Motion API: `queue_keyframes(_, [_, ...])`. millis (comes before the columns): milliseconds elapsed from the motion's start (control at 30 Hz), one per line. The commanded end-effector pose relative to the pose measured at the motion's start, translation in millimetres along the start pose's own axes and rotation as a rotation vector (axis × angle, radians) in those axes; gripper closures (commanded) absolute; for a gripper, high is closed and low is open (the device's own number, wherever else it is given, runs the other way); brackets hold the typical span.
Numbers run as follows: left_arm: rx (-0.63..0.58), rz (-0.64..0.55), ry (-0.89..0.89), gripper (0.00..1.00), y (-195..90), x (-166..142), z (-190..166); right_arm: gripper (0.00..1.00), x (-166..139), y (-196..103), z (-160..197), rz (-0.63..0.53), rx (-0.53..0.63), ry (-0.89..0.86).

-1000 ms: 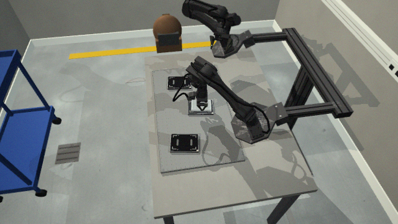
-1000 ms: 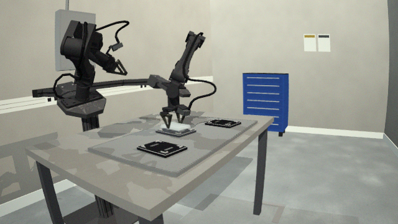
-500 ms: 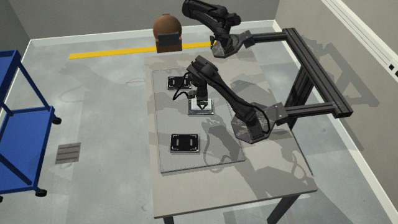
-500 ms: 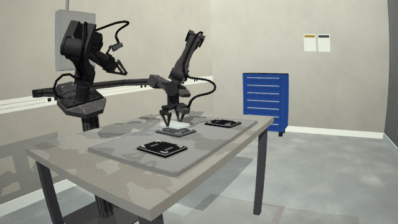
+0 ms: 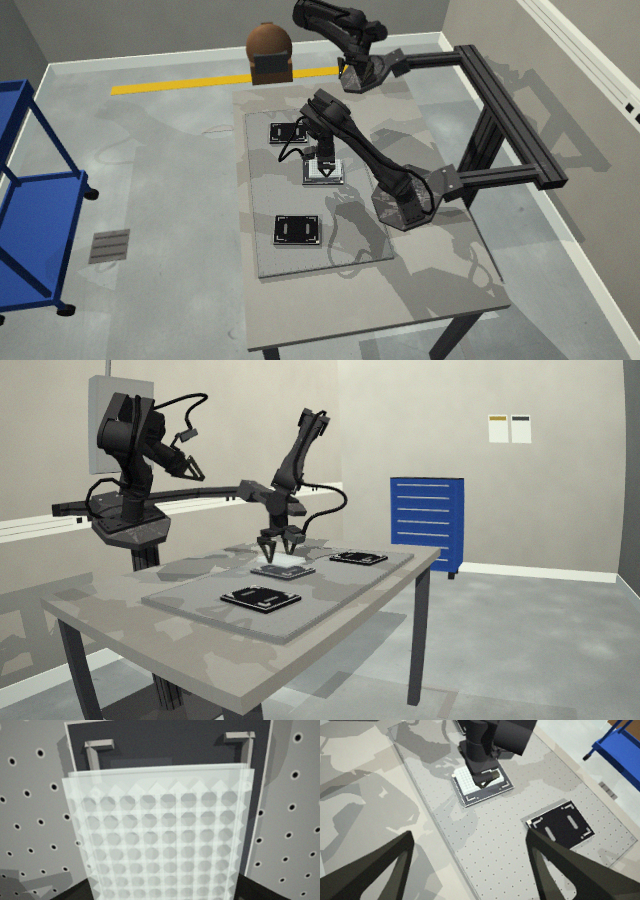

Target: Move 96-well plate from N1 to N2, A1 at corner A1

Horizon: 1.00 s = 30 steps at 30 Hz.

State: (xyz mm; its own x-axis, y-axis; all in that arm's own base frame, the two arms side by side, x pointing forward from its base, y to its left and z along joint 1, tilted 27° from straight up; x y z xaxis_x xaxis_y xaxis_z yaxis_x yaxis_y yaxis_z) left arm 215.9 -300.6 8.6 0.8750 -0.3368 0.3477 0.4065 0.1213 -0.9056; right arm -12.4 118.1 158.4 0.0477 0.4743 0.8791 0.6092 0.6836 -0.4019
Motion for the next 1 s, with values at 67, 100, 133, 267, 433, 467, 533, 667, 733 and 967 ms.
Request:
queue_keyframes(67, [-0.026, -0.046, -0.015, 0.20, -26, 11, -8, 0.00, 10, -4, 2, -0.028, 0.000, 0.014])
queue_keyframes(100, [-0.027, -0.047, -0.015, 0.20, -29, 11, -8, 0.00, 10, -4, 2, -0.028, 0.000, 0.014])
queue_keyframes(133, [-0.027, -0.047, -0.015, 0.20, -29, 11, -8, 0.00, 10, -4, 2, -0.028, 0.000, 0.014])
queue_keyframes(267, [-0.059, -0.082, -0.019, 0.20, -33, 16, -13, 0.00, 10, -4, 2, -0.028, 0.000, 0.014])
queue_keyframes(433, [-0.010, -0.039, -0.011, 0.20, -26, 10, -4, 0.00, 10, -4, 2, -0.028, 0.000, 0.014])
queue_keyframes(467, [-0.020, -0.050, -0.017, 0.20, -26, 12, -6, 0.00, 10, -4, 2, -0.028, 0.000, 0.014])
queue_keyframes(533, [-0.029, -0.045, -0.017, 0.20, -26, 12, -6, 0.00, 10, -4, 2, -0.028, 0.000, 0.014])
queue_keyframes(667, [-0.029, -0.045, -0.017, 0.20, -26, 12, -6, 0.00, 10, -4, 2, -0.028, 0.000, 0.014])
queue_keyframes(733, [-0.029, -0.045, -0.017, 0.20, -26, 12, -6, 0.00, 10, -4, 2, -0.028, 0.000, 0.014])
queue_keyframes(967, [-0.017, -0.043, -0.007, 0.20, -36, 16, -12, 0.00, 10, -4, 2, -0.028, 0.000, 0.014])
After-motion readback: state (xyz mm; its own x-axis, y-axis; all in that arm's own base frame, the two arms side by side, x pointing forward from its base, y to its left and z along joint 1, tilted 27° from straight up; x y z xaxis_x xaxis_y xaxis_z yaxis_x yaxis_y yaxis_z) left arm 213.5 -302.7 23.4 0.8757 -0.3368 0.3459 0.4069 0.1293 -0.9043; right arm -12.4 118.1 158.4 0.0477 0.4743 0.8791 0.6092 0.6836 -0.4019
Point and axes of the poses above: on each arm, the point where the finger pads meet when closed, its own y axis out along the fingers, its own z axis across the jaws, x = y × z, the point moved 10 cm from there along -y, back along the fingers, and after that the axes turned 9 degrees about y, right-handed, at the moved point
